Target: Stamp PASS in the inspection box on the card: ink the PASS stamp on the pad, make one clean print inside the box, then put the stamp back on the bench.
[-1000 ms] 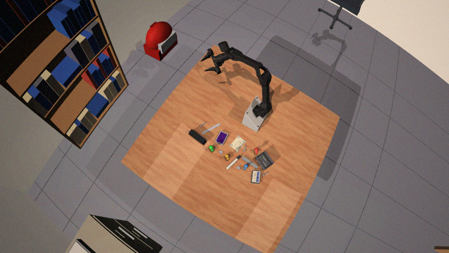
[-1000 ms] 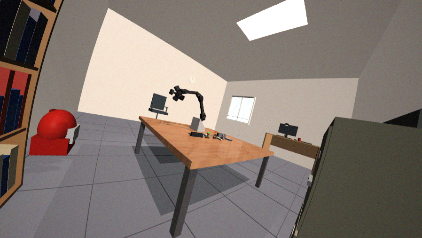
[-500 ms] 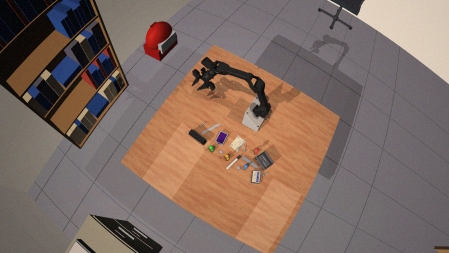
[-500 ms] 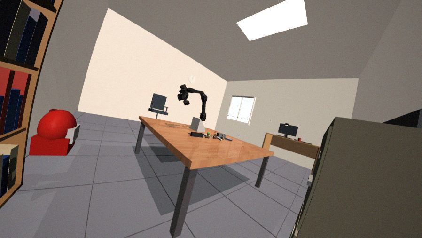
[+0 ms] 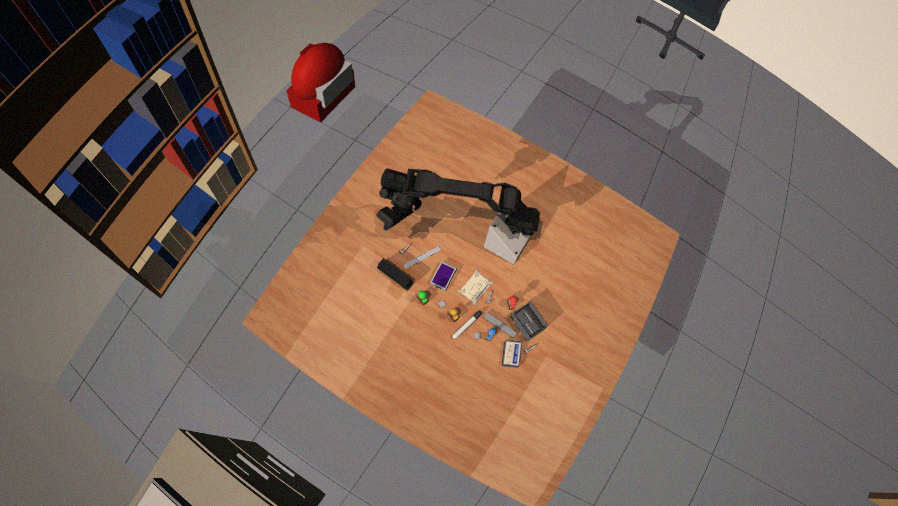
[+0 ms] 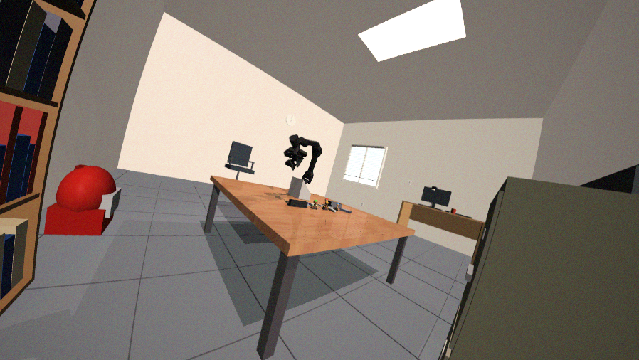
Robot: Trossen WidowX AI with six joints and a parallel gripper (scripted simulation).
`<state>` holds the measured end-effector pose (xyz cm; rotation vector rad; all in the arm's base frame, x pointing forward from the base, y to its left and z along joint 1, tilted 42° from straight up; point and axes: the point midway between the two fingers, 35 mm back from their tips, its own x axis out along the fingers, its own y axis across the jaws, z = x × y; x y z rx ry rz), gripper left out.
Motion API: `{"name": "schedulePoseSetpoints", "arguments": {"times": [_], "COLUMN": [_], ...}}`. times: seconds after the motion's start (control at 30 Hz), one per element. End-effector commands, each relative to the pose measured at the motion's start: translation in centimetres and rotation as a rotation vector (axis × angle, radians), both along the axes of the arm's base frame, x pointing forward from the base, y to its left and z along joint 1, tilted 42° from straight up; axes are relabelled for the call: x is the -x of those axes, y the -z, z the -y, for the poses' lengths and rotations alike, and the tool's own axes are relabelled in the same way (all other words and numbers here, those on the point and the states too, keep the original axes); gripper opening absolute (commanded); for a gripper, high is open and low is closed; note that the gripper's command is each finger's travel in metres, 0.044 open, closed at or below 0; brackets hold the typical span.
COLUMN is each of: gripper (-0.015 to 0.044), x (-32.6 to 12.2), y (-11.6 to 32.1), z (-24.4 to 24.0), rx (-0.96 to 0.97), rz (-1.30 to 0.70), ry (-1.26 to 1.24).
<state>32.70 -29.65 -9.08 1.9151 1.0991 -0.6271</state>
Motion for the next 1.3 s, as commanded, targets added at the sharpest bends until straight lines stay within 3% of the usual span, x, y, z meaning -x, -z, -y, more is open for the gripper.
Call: {"name": "schedulePoseSetpoints", "arguments": {"times": [0.0,0.67,1.27], "gripper": [0.023,0.023,0.023], "x": [-3.6,-7.3,-7.2], "y": [-0.3,-1.3,-1.1], "z": [-6.0,-23.2,-24.0], "rx": [0.136,0.273,0.273], "rz": [0.126,0.641,0.647], "ry": [-0.451,-1.592,-1.602]}}
